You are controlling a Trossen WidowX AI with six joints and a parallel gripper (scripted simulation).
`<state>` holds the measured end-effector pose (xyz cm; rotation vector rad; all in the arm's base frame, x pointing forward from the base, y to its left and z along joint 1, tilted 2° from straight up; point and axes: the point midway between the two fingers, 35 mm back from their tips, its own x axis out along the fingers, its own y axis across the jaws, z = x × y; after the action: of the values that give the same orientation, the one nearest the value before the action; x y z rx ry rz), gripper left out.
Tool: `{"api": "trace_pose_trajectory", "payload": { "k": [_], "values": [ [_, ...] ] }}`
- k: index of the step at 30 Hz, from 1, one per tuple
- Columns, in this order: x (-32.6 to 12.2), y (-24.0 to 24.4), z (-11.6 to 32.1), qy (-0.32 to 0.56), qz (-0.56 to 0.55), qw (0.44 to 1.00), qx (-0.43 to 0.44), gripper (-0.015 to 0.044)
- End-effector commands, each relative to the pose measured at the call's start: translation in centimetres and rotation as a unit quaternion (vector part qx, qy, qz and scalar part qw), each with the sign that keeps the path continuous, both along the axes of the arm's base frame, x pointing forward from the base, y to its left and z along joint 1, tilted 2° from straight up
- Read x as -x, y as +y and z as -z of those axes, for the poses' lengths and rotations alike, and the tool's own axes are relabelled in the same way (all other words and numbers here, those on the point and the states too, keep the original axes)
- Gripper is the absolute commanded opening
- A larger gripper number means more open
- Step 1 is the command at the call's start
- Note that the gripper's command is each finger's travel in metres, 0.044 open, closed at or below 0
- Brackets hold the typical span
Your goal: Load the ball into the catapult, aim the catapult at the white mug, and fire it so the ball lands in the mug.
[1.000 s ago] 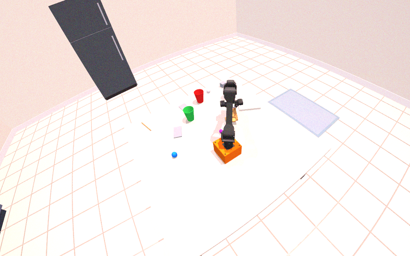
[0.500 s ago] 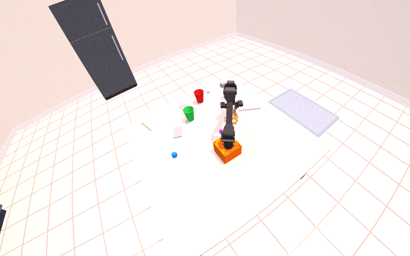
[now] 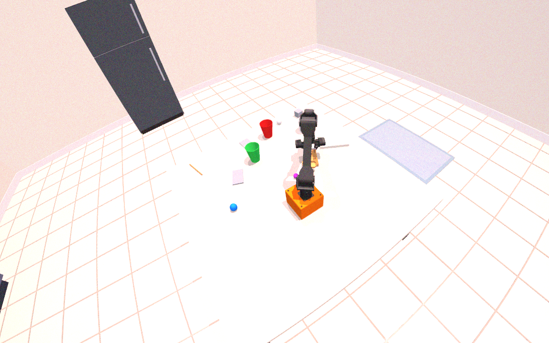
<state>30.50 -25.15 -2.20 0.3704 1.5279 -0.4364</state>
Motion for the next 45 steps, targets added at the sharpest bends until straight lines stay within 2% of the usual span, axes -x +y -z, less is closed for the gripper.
{"api": "trace_pose_trajectory", "payload": {
  "k": [1,6,19,21,23,26,28,29,30,39,43,45],
  "values": [
    [0.0,0.0,0.0,0.000,0.000,1.000,0.000,0.0000],
    [0.0,0.0,0.0,0.000,0.000,1.000,0.000,0.0000],
    [0.0,0.0,0.0,0.000,0.000,1.000,0.000,0.0341],
    [-0.1,0.0,-1.0,0.000,0.000,1.000,0.000,0.0394],
    [-0.2,0.0,-4.1,0.000,0.000,1.000,0.000,0.0440],
    [0.0,0.5,-8.9,0.000,0.000,1.000,-0.001,0.0440],
    [0.2,0.6,-10.0,0.000,0.000,1.000,-0.001,0.0440],
    [0.2,0.6,-10.0,0.000,0.000,1.000,-0.001,0.0440],
    [0.1,0.5,-8.0,0.004,-0.003,1.000,-0.003,0.0440],
    [0.2,0.6,-9.2,-0.002,-0.002,1.000,0.002,0.0440],
    [0.2,0.4,-5.0,-0.002,-0.002,1.000,0.002,0.0440],
    [0.2,0.4,-4.8,-0.002,-0.002,1.000,0.002,0.0440]
  ]
}}
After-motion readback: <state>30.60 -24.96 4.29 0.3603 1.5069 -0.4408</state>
